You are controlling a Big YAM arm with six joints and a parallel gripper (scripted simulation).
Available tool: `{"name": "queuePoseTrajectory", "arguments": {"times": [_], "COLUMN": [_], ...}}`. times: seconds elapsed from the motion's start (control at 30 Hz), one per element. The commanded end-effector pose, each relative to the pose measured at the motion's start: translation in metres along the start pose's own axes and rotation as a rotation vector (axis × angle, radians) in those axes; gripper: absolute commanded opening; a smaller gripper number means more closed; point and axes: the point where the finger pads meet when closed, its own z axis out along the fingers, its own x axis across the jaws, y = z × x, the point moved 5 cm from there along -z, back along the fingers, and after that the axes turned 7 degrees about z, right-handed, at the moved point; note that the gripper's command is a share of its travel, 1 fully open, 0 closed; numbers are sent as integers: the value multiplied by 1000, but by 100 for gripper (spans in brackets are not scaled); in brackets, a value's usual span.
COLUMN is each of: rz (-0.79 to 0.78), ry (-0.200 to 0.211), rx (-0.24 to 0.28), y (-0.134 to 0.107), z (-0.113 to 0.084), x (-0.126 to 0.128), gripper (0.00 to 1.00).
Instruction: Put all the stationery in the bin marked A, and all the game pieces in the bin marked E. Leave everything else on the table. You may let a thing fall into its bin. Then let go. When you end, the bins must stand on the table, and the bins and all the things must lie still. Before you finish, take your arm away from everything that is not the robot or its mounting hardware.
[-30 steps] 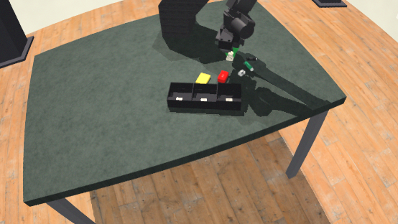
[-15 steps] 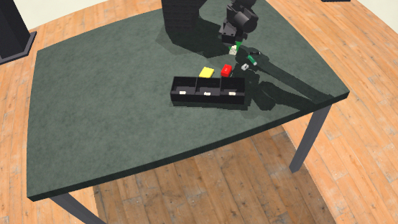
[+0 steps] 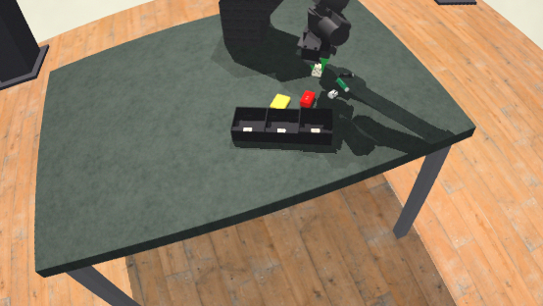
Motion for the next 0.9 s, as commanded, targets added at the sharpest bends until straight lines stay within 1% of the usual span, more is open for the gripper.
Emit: {"name": "queuePoseTrajectory", "arguments": {"times": [0.0,0.63,0.67,0.87], "rz": [5,3,13,13], "ry": [-2,5,-5,-2], "rx": [-1,-8,0,-2], "y": [-1,1,9,42], "z": [-2,-2,-1,-2], "x": [-5,-6,-10,-26], "gripper": [20,20,20,20]}}
